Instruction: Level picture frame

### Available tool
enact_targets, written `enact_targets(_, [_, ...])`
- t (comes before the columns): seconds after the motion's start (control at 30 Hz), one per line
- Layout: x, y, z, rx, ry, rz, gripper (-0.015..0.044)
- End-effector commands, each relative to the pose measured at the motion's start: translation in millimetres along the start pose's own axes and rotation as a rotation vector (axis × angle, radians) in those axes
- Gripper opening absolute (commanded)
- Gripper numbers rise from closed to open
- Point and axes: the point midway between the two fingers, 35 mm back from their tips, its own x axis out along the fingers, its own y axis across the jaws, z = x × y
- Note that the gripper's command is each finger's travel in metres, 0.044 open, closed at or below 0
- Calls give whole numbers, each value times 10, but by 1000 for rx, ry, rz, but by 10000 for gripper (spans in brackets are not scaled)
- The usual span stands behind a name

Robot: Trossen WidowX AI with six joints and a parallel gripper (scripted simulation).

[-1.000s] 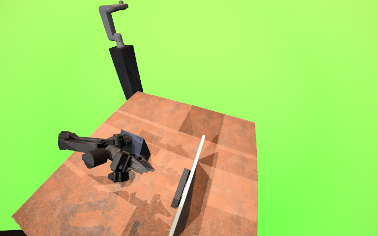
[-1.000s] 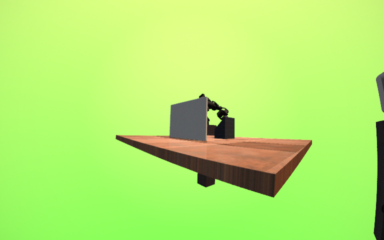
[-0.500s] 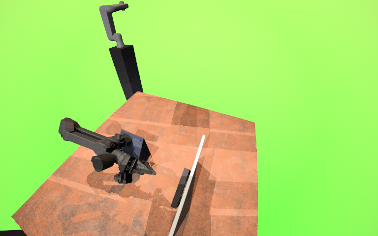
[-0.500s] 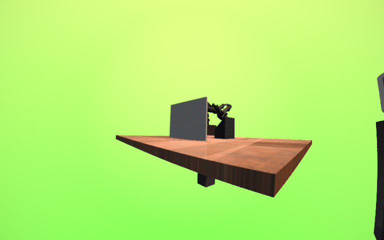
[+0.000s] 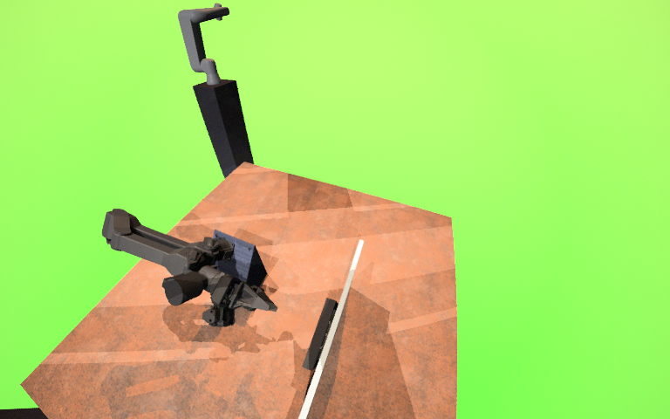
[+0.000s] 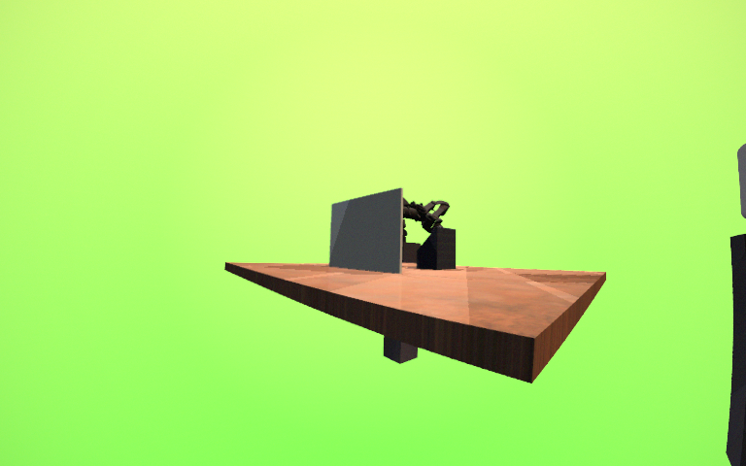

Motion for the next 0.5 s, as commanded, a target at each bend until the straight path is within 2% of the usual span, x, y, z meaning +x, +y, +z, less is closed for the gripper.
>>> enact_targets(0.0, [67, -17, 16, -2, 5, -6, 260])
enact_targets(0.47, [558, -266, 137, -4, 4, -4, 260])
